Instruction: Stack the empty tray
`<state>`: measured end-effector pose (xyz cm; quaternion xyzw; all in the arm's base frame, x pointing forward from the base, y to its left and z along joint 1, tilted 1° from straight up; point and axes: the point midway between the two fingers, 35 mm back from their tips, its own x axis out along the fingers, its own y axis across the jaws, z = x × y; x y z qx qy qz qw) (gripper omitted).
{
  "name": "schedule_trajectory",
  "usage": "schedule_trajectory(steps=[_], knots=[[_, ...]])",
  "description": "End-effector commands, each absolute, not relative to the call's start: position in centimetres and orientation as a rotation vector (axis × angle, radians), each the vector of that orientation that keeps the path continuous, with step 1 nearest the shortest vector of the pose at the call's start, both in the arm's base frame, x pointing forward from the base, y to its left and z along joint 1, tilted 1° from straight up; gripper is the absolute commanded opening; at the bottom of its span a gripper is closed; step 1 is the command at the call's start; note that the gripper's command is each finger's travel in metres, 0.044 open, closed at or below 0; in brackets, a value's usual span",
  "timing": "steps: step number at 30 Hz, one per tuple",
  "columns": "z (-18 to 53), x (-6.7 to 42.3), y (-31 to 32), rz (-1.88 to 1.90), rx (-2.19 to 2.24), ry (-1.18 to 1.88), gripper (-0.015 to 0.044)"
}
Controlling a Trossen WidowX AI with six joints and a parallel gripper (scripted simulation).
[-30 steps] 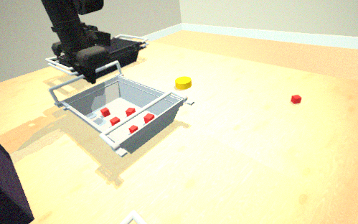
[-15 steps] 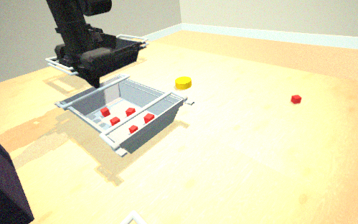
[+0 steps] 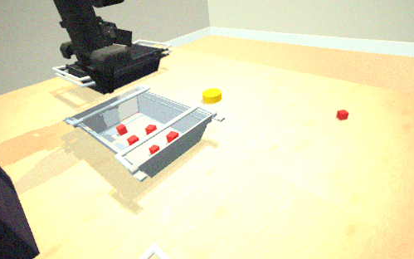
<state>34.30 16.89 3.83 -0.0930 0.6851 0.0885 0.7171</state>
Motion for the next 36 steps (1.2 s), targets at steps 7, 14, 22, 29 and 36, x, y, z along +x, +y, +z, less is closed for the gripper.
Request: schedule_trajectory(steps=[7,14,22,29,36], knots=[[3.83,34.32,16.91,0.197,-0.206,1.514,0.0082],[3.83,34.32,16.91,0.197,-0.206,1.514,0.0000],[3.82,34.29,16.89,0.196,-0.206,1.516,0.0000],[3.82,34.29,16.89,0.196,-0.206,1.516,0.0000],[3.82,34.29,16.89,0.196,-0.206,1.516,0.0000]])
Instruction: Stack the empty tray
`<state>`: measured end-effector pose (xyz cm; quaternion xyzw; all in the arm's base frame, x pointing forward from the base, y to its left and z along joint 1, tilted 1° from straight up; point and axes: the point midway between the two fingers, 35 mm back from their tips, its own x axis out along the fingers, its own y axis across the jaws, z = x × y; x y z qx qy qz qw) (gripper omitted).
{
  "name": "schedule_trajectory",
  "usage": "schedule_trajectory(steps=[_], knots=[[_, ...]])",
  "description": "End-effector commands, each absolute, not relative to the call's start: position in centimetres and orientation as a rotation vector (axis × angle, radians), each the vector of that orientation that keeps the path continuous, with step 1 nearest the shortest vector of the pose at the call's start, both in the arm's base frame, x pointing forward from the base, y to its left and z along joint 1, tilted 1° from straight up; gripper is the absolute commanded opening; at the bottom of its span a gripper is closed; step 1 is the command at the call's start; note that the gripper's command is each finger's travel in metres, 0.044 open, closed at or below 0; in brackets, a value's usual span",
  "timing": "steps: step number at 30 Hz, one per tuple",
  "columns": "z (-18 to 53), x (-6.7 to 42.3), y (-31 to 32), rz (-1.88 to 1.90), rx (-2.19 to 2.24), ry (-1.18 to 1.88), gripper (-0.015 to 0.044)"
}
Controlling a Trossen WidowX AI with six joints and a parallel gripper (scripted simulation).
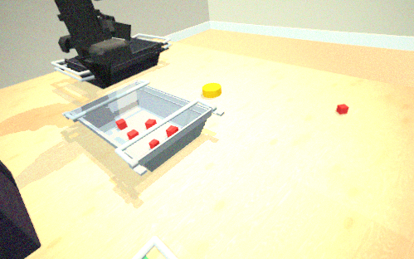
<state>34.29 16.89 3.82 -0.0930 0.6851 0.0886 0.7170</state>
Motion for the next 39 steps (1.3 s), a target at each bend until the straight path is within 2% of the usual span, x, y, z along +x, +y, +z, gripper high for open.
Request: schedule_trajectory(steps=[1,35,39], knots=[[3.82,34.29,16.89,0.196,-0.206,1.516,0.0000],[3.82,34.29,16.89,0.196,-0.206,1.516,0.0000],[3.82,34.29,16.89,0.196,-0.206,1.516,0.0105]])
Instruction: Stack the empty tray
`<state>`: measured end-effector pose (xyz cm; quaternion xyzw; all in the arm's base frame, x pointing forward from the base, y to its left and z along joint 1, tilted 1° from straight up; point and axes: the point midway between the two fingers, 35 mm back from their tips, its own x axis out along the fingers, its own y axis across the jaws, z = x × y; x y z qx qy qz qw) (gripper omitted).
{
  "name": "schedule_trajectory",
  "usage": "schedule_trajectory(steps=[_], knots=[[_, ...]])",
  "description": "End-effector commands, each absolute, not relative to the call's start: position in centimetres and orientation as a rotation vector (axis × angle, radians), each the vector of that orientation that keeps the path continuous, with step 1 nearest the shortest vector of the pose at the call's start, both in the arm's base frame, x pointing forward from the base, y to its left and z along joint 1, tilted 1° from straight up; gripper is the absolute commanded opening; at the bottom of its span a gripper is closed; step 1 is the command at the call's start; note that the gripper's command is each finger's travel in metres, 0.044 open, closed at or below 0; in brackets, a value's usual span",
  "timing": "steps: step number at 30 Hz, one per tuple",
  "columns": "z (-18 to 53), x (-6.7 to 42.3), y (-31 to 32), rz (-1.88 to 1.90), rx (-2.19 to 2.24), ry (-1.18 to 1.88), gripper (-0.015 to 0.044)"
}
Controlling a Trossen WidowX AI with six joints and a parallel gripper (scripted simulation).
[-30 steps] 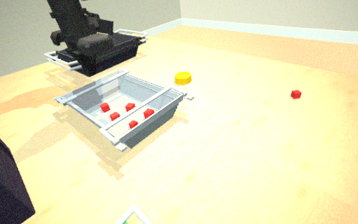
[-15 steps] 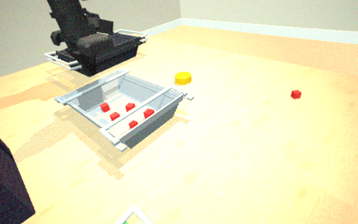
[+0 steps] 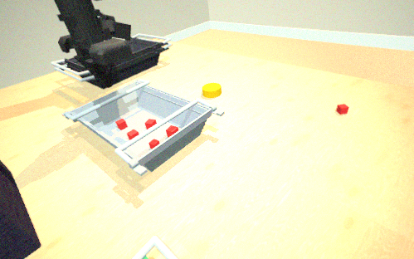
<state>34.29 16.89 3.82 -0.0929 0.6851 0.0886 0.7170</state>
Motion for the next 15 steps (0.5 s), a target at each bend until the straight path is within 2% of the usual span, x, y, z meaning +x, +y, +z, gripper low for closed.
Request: schedule_trajectory(steps=[1,6,12,13,15], knots=[[3.8,34.3,16.9,0.196,-0.206,1.516,0.0131],[5.9,34.7,17.1,0.196,-0.206,1.516,0.0263],[13.9,34.6,17.3,0.196,-0.205,1.515,0.0420],[15.4,34.4,17.2,0.196,-0.205,1.516,0.0440],[18.0,33.8,16.9,0.196,-0.205,1.516,0.0440]])
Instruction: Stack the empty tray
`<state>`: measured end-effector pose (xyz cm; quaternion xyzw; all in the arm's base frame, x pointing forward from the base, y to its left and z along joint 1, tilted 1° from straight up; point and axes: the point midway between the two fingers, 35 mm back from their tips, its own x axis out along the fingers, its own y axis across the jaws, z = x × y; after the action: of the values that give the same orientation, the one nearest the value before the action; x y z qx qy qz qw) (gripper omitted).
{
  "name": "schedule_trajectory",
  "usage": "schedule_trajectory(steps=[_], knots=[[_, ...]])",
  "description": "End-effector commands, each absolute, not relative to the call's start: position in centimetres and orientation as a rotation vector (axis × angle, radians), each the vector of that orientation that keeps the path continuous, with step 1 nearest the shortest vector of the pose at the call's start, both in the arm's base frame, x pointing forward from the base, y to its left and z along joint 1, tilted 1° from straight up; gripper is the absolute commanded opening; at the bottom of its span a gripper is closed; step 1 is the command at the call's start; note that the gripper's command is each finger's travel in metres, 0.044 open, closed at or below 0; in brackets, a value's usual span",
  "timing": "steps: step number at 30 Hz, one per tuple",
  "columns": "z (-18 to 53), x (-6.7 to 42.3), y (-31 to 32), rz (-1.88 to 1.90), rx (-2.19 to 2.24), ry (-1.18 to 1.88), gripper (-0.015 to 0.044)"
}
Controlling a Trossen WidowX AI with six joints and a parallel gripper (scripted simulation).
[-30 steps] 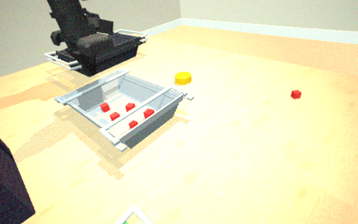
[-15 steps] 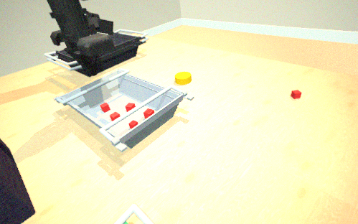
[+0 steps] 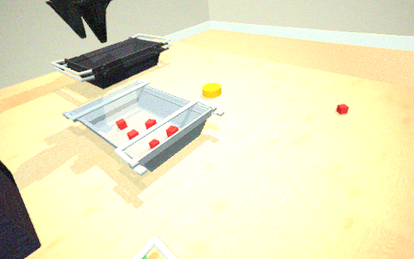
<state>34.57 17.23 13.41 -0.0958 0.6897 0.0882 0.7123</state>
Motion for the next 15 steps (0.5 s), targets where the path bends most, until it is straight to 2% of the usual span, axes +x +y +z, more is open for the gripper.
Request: schedule_trajectory(steps=[1,4,10,15], knots=[[18.7,33.6,16.8,0.196,-0.205,1.516,0.0440],[15.7,34.7,15.9,0.147,-0.158,1.526,0.0440],[13.8,36.6,5.7,-0.284,0.283,1.512,0.0440],[11.9,35.6,-3.3,-0.665,0.671,1.422,0.0440]])
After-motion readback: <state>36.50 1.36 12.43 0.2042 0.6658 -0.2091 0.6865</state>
